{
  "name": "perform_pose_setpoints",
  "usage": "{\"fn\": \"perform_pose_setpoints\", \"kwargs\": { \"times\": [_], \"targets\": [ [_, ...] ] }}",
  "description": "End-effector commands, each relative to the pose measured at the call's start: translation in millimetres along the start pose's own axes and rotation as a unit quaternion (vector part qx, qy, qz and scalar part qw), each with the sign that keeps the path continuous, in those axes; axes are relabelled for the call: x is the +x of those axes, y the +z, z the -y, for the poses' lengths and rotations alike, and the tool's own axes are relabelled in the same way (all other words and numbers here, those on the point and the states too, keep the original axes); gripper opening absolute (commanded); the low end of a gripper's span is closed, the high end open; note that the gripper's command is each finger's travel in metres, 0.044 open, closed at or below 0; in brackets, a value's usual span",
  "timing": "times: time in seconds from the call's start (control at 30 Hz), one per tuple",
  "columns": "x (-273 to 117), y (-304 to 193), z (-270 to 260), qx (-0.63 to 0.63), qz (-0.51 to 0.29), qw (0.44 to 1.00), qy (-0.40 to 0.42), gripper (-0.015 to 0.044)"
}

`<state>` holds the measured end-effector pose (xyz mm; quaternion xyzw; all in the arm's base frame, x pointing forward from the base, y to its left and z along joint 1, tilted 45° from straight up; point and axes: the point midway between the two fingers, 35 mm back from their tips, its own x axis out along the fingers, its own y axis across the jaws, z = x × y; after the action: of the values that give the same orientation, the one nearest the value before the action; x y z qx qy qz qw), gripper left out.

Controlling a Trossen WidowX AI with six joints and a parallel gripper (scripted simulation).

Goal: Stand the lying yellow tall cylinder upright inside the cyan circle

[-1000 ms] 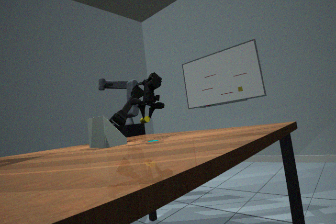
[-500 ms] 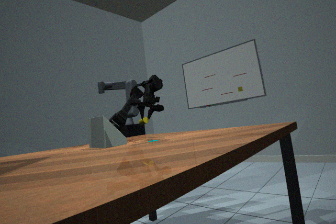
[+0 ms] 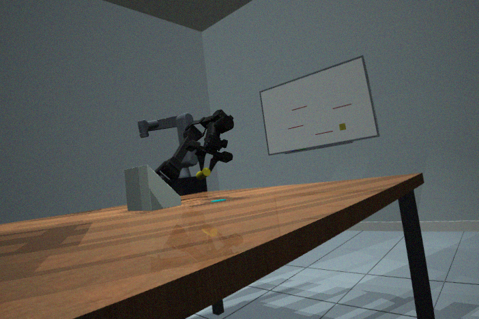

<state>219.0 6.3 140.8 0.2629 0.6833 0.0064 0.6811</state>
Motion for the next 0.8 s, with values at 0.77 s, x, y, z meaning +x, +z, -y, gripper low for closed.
{"fn": "perform_pose_setpoints", "kwargs": {
  "times": [0.77],
  "targets": [
    [5.9, -3.8, 3.6, -0.006, 0.063, 0.996, -0.059, 0.0105]
  ]
}}
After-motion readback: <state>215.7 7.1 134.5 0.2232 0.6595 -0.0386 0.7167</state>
